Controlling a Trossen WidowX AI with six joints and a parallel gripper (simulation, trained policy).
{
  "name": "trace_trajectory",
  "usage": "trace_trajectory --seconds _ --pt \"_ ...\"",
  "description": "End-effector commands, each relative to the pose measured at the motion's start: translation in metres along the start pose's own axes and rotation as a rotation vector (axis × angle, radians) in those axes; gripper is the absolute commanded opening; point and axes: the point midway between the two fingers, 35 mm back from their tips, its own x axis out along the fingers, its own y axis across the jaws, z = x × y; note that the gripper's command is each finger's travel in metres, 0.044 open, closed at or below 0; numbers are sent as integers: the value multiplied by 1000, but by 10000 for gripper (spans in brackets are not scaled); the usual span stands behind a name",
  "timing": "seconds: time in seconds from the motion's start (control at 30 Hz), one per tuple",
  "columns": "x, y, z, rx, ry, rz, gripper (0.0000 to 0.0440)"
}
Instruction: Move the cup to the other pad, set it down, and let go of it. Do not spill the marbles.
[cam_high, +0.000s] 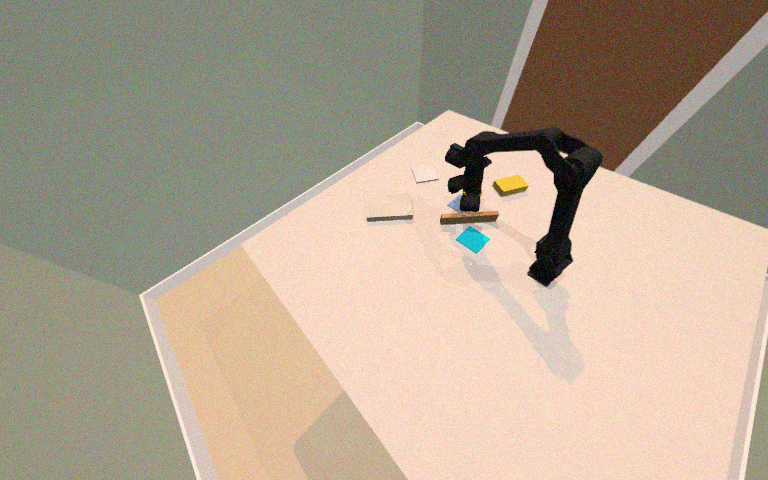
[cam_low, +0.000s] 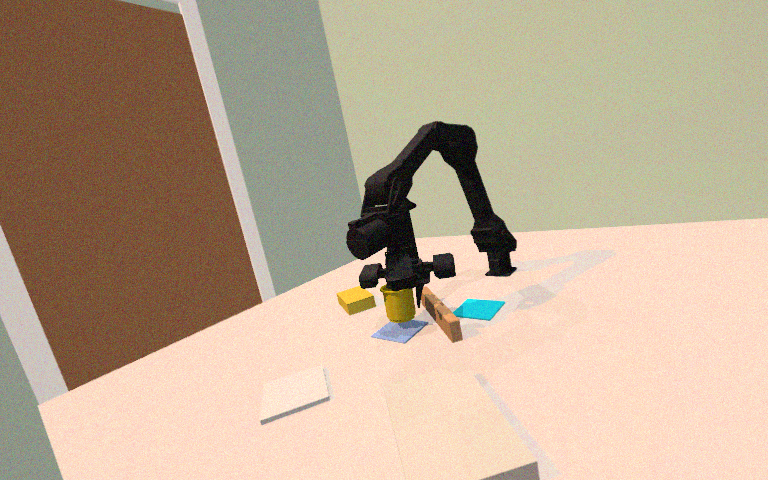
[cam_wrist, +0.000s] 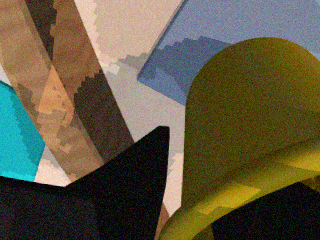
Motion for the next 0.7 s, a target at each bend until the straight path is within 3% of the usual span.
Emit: trace_trajectory --seconds 0.0,0.67 --pt "-17 6 -2 -39 -20 -1 17" --pt "-60 55 2 -166 -76 -30 15"
